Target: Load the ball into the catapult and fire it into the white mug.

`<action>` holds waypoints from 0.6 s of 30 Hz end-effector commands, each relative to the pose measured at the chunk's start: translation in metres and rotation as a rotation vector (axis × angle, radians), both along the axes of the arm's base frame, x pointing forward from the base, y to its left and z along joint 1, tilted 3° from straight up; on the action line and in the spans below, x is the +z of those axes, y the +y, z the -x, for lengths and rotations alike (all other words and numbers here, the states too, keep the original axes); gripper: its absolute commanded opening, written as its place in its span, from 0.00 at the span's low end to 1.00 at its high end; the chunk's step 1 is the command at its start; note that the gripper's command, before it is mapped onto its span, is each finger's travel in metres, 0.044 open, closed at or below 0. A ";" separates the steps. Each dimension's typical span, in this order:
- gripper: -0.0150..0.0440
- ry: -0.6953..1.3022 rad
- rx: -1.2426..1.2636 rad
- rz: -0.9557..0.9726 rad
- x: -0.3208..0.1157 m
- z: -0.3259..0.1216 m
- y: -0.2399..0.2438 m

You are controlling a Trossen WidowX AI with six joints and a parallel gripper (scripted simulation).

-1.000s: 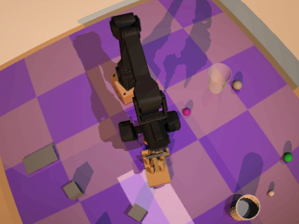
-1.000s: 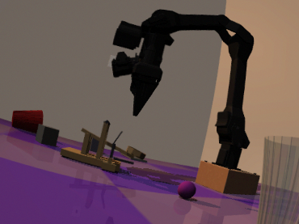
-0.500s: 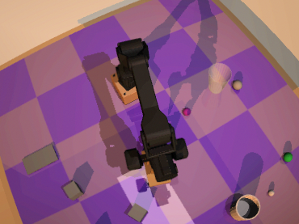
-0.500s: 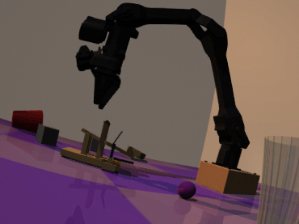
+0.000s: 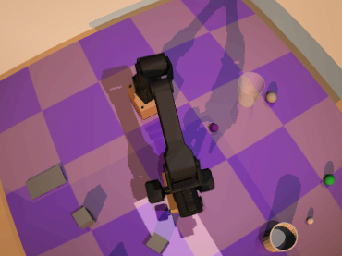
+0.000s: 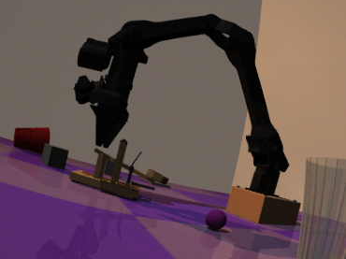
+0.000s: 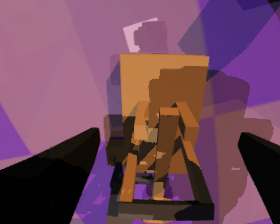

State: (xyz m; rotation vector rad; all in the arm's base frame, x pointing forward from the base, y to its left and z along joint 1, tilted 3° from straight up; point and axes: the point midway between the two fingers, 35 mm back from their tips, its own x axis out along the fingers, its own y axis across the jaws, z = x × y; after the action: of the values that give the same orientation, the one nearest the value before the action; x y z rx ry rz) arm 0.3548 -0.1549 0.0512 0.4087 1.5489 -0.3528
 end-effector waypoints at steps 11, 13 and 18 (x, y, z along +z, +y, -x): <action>1.00 -0.007 0.003 0.000 -0.020 -0.002 0.001; 1.00 -0.007 0.003 0.000 -0.023 -0.002 0.001; 1.00 -0.007 0.003 0.000 -0.032 -0.002 0.001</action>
State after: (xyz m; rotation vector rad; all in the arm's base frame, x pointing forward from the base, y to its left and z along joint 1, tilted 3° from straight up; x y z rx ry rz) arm 0.3583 -0.1555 0.0278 0.4034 1.5339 -0.3521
